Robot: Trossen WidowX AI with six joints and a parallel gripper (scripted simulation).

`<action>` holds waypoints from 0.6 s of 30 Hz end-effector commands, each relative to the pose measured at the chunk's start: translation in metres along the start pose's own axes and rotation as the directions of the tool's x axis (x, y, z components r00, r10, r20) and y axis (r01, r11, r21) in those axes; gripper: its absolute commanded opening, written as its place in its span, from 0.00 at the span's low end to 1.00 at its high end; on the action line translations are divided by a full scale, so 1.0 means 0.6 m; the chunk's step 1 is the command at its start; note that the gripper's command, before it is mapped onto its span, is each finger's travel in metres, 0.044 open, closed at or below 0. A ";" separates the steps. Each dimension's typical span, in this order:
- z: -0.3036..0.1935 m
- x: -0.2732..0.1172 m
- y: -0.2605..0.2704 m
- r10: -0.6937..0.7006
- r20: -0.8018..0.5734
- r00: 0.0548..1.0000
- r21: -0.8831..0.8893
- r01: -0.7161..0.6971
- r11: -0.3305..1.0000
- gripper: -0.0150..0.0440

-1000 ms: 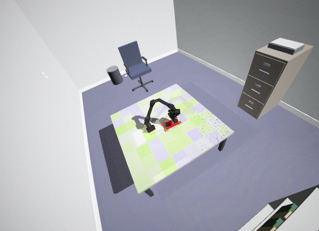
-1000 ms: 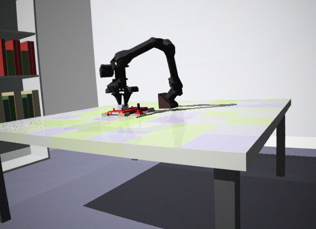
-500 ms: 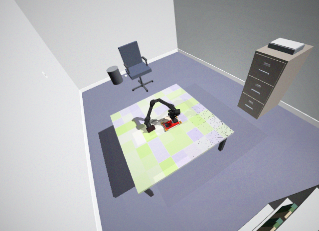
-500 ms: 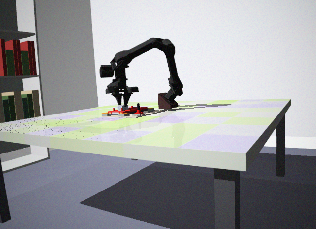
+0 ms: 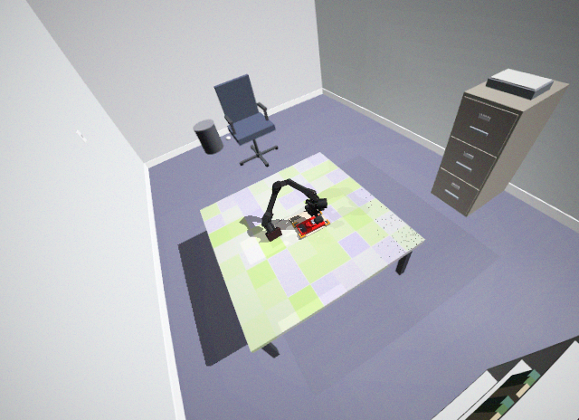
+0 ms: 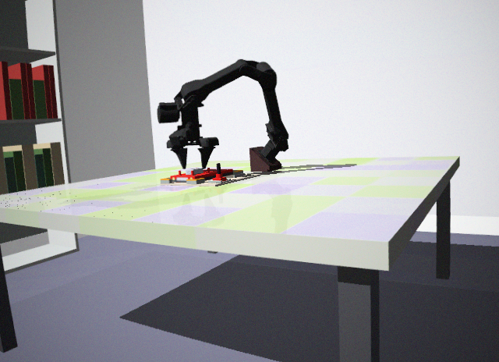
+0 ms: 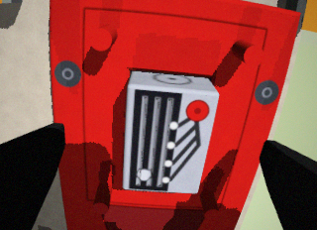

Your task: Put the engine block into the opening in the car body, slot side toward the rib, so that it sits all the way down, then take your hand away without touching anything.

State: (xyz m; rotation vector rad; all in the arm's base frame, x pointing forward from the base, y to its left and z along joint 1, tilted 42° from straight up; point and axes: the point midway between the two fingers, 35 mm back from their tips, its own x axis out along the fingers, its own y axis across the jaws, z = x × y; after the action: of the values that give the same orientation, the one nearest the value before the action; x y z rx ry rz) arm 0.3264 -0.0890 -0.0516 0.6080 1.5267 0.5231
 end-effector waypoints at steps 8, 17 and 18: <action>0.000 0.000 0.000 -0.001 0.000 1.000 0.000 0.001 1.000 1.00; -0.003 -0.023 -0.001 0.001 0.003 1.000 0.003 -0.001 1.000 1.00; -0.003 -0.023 -0.001 0.001 0.003 1.000 0.003 -0.001 1.000 0.96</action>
State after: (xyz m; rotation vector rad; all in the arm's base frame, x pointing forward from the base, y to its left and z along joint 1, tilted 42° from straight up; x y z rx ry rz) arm 0.3241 -0.0968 -0.0430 0.6204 1.5257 0.5183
